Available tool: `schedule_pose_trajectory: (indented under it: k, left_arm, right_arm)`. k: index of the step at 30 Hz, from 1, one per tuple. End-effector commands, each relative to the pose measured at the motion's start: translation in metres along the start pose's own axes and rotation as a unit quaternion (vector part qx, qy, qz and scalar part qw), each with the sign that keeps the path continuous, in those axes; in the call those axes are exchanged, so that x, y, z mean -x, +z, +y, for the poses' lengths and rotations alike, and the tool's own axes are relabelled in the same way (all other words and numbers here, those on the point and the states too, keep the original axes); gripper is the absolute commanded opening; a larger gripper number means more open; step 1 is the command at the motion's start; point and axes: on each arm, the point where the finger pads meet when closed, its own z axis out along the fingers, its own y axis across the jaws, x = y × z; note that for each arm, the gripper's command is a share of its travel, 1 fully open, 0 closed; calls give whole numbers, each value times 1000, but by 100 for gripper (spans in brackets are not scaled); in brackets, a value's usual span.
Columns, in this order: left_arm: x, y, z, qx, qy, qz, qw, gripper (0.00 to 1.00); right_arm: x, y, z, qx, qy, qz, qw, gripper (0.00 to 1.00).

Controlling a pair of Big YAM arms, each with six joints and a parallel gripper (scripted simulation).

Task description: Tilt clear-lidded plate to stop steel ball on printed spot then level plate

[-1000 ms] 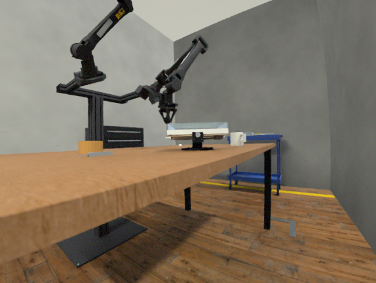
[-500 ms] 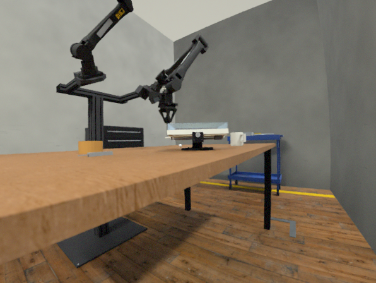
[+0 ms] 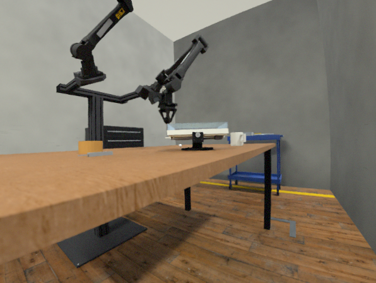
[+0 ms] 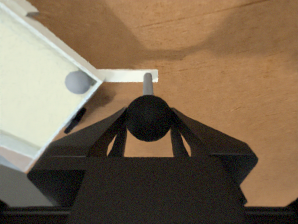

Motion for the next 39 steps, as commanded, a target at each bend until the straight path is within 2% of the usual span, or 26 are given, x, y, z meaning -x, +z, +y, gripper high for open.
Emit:
schedule_pose_trajectory:
  k: [1,39]
  left_arm:
    - [17,-12,10,14,3,-10,1000,0]
    - [15,-18,18,21,-2,-12,1000,0]
  right_arm:
    - [22,4,-3,-4,-6,-19,1000,100]
    - [22,4,-3,-4,-6,-19,1000,100]
